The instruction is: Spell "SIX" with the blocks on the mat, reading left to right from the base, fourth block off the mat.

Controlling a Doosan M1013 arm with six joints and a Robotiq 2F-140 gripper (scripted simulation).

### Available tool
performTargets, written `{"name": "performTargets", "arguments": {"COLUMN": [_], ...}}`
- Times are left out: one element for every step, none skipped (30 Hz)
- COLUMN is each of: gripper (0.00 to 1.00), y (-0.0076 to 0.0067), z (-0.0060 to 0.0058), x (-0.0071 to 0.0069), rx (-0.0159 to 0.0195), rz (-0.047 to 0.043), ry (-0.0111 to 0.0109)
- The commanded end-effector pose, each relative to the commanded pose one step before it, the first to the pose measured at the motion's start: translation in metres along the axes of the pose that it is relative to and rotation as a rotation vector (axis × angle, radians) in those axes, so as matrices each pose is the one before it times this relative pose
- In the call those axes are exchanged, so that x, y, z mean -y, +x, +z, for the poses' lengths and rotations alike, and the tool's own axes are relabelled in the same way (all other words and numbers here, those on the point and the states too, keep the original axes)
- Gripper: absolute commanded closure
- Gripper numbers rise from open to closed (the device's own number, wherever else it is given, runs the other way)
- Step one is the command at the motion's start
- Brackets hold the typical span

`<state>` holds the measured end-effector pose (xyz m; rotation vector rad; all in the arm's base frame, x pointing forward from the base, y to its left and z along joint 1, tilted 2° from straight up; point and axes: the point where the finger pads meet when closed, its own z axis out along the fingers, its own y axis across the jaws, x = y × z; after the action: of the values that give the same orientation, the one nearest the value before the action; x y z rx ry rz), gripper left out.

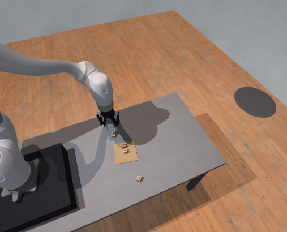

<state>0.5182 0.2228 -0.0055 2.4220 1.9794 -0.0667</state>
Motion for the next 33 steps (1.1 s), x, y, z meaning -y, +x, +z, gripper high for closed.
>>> {"name": "performTargets", "arguments": {"gripper": [0.63, 0.63, 0.63, 0.63, 0.63, 0.63, 0.63, 0.63, 0.63, 0.63, 0.63, 0.63, 0.63, 0.63, 0.63, 0.63, 0.63, 0.63, 0.63, 0.63, 0.63, 0.63, 0.63, 0.63, 0.63, 0.63, 0.63, 0.63, 0.63, 0.63, 0.63, 0.63, 0.63], "y": [0.00323, 0.00000, 0.00000, 0.00000, 0.00000, 0.00000, 0.00000, 0.00000, 0.00000, 0.00000, 0.00000, 0.00000, 0.00000, 0.00000, 0.00000, 0.00000, 0.00000, 0.00000, 0.00000, -0.00001, -0.00001, -0.00001, -0.00001, -0.00001, -0.00001, -0.00001, -0.00001, -0.00001, -0.00001, 0.00000, 0.00000, -0.00001, -0.00001], "z": [-0.00186, 0.00000, 0.00000, 0.00000, 0.00000, 0.00000, 0.00000, 0.00002, 0.00004, 0.00008, 0.00013, 0.00019, 0.00000, 0.00000, 0.00025, 0.00032, 0.00040, 0.00048, 0.00056, 0.00065, 0.00074, 0.00082, 0.00091, 0.00099, 0.00107, 0.00115, 0.00122, 0.00129, 0.00135, 0.00000, 0.00000, 0.00141, 0.00146], "x": [0.00009, 0.00000, 0.00000, 0.00000, 0.00000, 0.00000, 0.00000, 0.00000, 0.00000, 0.00000, 0.00000, 0.00000, 0.00000, 0.00000, 0.00000, 0.00000, 0.00000, 0.00000, 0.00000, 0.00000, 0.00000, 0.00000, -0.00001, -0.00001, -0.00001, 0.00000, -0.00001, -0.00001, -0.00001, 0.00000, 0.00000, 0.00000, -0.00001], "rx": [-0.00821, 0.00000, 0.00000, 0.00000, 0.00000, 0.00000, 0.00000, 0.00000, 0.00000, -0.00001, -0.00001, -0.00002, 0.00000, 0.00000, -0.00002, -0.00003, -0.00004, -0.00004, -0.00005, -0.00006, -0.00007, -0.00007, 0.00000, 0.00000, 0.00000, 0.00000, 0.00000, 0.00000, 0.00000, 0.00000, 0.00000, 0.00000, 0.00000], "rz": [-0.00798, 0.00000, 0.00000, 0.00000, 0.00000, 0.00000, 0.00000, -0.00002, -0.00004, -0.00008, -0.00013, -0.00018, 0.00000, 0.00000, -0.00024, -0.00031, -0.00039, -0.00046, -0.00054, -0.00063, -0.00071, -0.00079, -0.00004, 0.00000, 0.00000, 0.00000, 0.00000, 0.00000, 0.00000, 0.00000, 0.00000, 0.00000, 0.00000], "ry": [-0.00777, 0.00000, 0.00000, 0.00000, 0.00000, 0.00000, 0.00000, 0.00000, 0.00000, 0.00001, 0.00001, 0.00002, 0.00000, 0.00000, 0.00003, 0.00003, 0.00004, 0.00005, 0.00006, 0.00007, 0.00008, 0.00009, 0.00000, 0.00000, 0.00000, 0.00000, 0.00000, 0.00000, 0.00000, 0.00000, 0.00000, 0.00000, 0.00000]}}
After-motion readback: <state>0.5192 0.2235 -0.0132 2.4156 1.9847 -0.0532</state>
